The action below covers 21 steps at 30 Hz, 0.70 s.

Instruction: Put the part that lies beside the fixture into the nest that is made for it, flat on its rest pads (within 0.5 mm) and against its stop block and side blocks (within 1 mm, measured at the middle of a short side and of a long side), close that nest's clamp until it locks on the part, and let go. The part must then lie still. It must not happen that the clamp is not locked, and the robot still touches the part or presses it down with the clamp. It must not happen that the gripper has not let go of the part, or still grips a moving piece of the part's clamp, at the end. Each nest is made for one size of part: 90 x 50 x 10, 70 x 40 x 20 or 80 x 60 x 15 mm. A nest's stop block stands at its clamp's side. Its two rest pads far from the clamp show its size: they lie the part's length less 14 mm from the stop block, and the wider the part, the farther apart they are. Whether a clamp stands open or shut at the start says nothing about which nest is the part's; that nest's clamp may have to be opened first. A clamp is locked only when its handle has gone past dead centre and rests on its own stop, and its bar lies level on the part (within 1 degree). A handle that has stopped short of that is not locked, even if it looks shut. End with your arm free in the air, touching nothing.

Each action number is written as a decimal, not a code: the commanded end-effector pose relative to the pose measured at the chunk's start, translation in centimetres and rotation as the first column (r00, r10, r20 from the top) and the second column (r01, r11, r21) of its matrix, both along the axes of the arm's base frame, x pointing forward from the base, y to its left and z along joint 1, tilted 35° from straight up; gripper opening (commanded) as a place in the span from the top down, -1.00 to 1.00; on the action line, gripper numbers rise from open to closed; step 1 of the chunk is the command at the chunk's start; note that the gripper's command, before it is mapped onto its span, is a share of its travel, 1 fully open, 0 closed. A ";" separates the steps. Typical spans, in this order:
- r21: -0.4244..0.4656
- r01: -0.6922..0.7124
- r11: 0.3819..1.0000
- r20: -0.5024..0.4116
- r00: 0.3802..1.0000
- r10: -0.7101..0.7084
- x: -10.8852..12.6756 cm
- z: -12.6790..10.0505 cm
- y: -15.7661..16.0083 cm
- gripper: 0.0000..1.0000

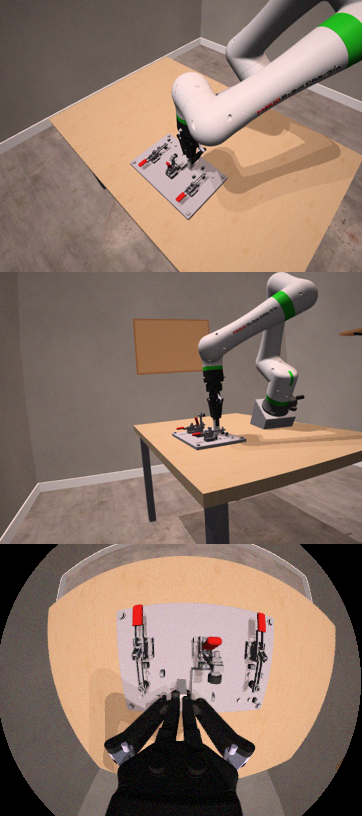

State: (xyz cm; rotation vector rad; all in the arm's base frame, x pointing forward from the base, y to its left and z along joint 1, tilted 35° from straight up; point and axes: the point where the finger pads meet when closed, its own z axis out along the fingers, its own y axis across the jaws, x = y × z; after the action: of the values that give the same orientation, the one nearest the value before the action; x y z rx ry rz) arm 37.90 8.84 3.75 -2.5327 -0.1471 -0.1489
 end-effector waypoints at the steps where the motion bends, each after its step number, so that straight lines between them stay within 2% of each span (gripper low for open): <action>1: 0.000 0.000 1.000 0.000 1.000 0.000 0.0 0.0 0.0 1.00; 21: 0.000 0.000 1.000 0.000 1.000 0.000 0.1 -0.4 0.2 1.00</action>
State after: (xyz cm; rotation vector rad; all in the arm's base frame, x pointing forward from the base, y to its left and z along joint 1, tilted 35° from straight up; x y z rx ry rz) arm 37.95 9.08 3.38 -2.5327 -0.1471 -0.1489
